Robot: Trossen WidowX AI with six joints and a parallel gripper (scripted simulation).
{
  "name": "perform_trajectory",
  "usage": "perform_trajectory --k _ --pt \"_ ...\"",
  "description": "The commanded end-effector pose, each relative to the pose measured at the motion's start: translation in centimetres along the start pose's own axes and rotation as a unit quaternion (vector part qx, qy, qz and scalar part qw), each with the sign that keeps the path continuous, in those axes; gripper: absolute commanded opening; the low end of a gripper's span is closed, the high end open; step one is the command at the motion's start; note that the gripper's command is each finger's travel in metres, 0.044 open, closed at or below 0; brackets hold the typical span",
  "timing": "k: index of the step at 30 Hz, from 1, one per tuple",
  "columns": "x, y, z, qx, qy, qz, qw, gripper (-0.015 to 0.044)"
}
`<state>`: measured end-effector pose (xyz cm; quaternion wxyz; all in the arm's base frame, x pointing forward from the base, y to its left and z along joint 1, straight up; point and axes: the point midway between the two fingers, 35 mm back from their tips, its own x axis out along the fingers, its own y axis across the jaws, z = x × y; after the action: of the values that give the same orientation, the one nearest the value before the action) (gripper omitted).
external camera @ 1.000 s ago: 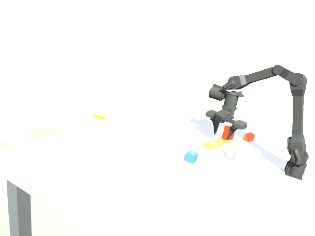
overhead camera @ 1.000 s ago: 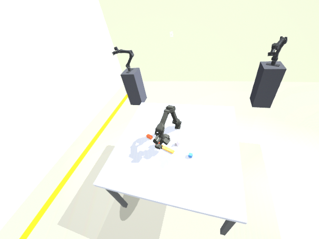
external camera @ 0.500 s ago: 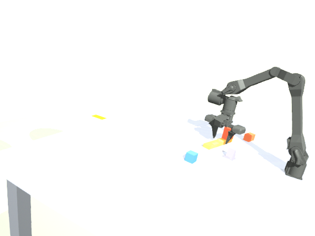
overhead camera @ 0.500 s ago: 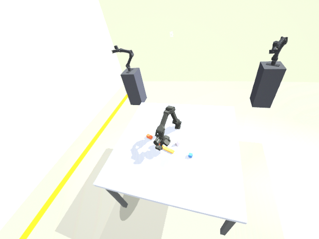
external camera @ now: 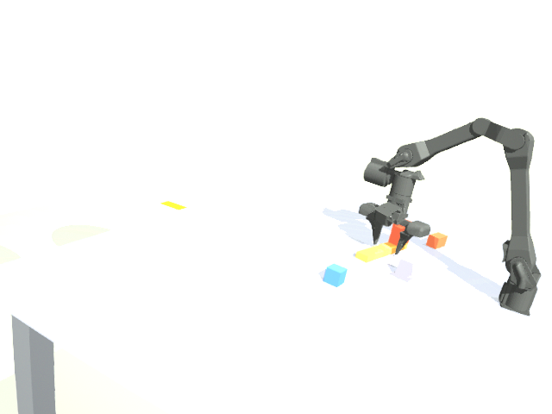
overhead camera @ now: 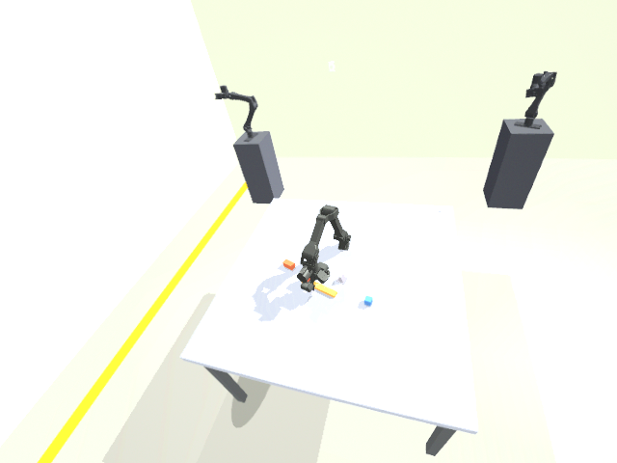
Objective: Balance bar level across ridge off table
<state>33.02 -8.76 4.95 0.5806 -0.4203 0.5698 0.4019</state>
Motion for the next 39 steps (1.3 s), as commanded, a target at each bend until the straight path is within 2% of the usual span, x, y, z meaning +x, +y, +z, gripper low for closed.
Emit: perform_trajectory --k 1,5,13,17,39 --pt "0.0 0.0 0.0 0.0 0.0 0.0 1.0 0.0262" --pt "0.0 0.0 0.0 0.0 0.0 0.0 1.0 0.0157" --pt "0.0 0.0 0.0 0.0 0.0 0.0 1.0 0.0104" --pt "-0.6 -0.1 0.0 0.0 0.0 0.0 1.0 0.0" --pt "-6.3 -0.3 0.0 -0.001 -0.002 0.001 1.0 0.0"
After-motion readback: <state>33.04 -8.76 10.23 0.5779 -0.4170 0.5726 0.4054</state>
